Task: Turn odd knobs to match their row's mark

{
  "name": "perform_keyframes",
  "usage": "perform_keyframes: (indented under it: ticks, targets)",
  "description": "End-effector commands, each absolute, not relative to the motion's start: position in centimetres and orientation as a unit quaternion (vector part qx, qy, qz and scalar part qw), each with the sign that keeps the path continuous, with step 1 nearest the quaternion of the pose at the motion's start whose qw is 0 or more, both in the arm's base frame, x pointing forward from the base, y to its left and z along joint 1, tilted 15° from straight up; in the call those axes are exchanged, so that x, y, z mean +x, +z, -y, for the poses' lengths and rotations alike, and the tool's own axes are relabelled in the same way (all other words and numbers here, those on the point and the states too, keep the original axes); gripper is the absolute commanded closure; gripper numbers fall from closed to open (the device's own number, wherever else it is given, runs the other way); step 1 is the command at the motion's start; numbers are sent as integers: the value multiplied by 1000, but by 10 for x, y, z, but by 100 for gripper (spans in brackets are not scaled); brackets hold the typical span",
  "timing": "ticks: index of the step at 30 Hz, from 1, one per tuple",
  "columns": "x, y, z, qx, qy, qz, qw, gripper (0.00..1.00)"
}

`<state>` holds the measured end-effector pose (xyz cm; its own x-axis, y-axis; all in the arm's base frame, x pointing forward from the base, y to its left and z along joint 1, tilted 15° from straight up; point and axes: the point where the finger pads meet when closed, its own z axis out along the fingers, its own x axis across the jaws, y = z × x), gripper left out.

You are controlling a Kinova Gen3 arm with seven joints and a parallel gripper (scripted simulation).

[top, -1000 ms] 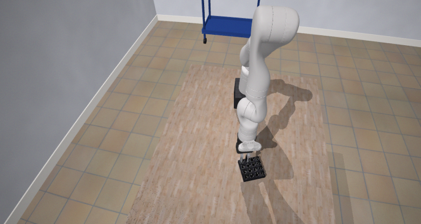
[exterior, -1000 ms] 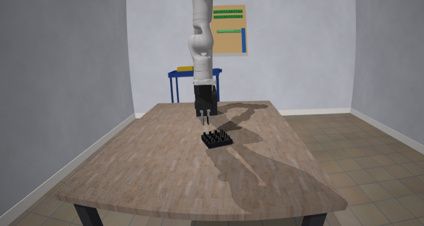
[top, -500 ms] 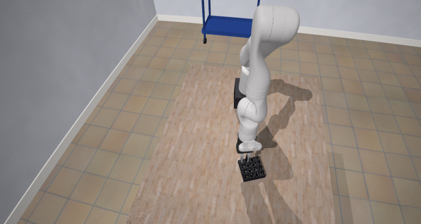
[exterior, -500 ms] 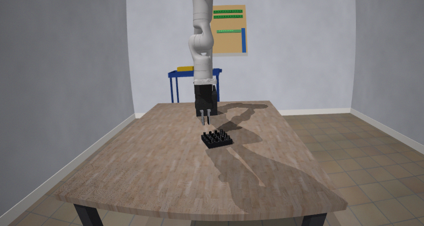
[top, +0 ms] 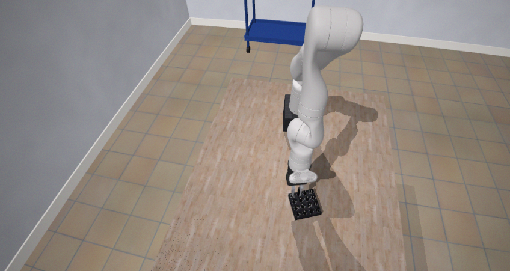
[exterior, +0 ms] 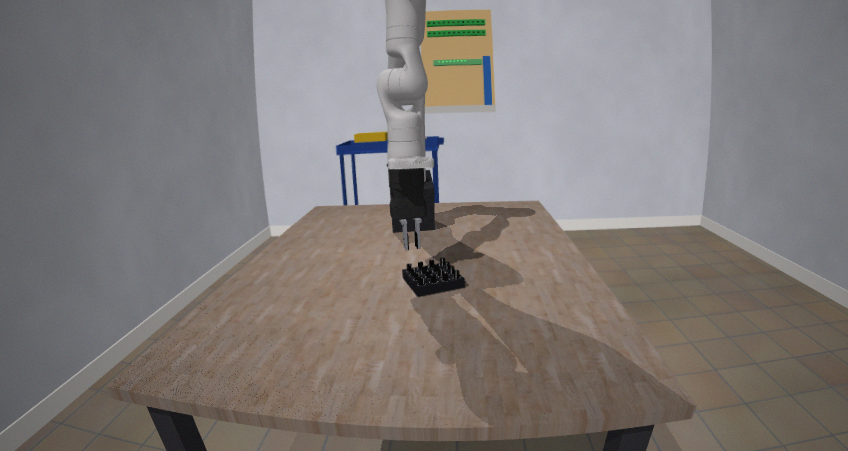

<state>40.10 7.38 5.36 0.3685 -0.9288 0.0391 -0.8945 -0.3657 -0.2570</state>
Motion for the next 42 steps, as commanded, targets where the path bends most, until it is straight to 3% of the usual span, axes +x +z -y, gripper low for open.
perform_keyframes:
  ticks: [1, 42]
  targets:
    - [402, 56, -74, -825, -91, -549, 97, 54]
    - [412, 27, -77, -829, -90, -544, 98, 54]
